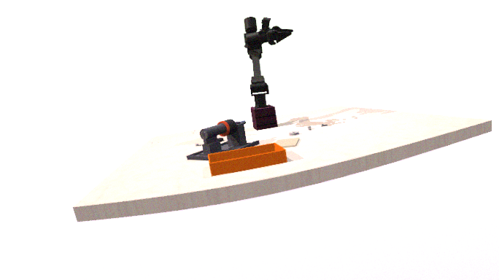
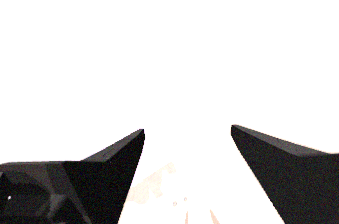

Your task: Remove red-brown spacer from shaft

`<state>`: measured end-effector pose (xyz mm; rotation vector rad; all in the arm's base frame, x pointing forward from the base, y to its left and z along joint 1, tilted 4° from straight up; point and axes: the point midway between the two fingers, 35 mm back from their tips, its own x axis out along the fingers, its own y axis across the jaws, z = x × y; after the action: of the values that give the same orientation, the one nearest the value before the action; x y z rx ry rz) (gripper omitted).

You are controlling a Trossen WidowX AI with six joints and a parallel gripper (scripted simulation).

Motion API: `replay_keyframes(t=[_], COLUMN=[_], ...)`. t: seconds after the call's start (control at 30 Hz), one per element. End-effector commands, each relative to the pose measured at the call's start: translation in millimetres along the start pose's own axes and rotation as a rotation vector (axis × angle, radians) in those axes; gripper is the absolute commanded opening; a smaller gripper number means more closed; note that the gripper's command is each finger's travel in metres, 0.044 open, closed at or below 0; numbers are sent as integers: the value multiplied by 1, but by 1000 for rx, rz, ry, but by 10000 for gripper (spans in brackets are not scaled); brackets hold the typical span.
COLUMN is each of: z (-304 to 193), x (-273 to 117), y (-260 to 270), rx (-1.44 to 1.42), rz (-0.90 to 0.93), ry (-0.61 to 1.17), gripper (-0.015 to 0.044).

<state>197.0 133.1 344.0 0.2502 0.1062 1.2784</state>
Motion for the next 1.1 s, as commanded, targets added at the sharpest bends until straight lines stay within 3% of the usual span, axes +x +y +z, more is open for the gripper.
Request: replay_keyframes(t=[0.0,0.17,0.33,0.63,1.07], z=[0,-9,-32,-70,-132], x=[0,-1,-13,-30,-74], y=[-2,-61,-124,-176,-234], rx=[-11,-304,-617,-859,-1274], rz=[-8,-235,-488,-659,-696], ry=[-3,-18,115,376,1007], gripper=[426,440,440,440,440])
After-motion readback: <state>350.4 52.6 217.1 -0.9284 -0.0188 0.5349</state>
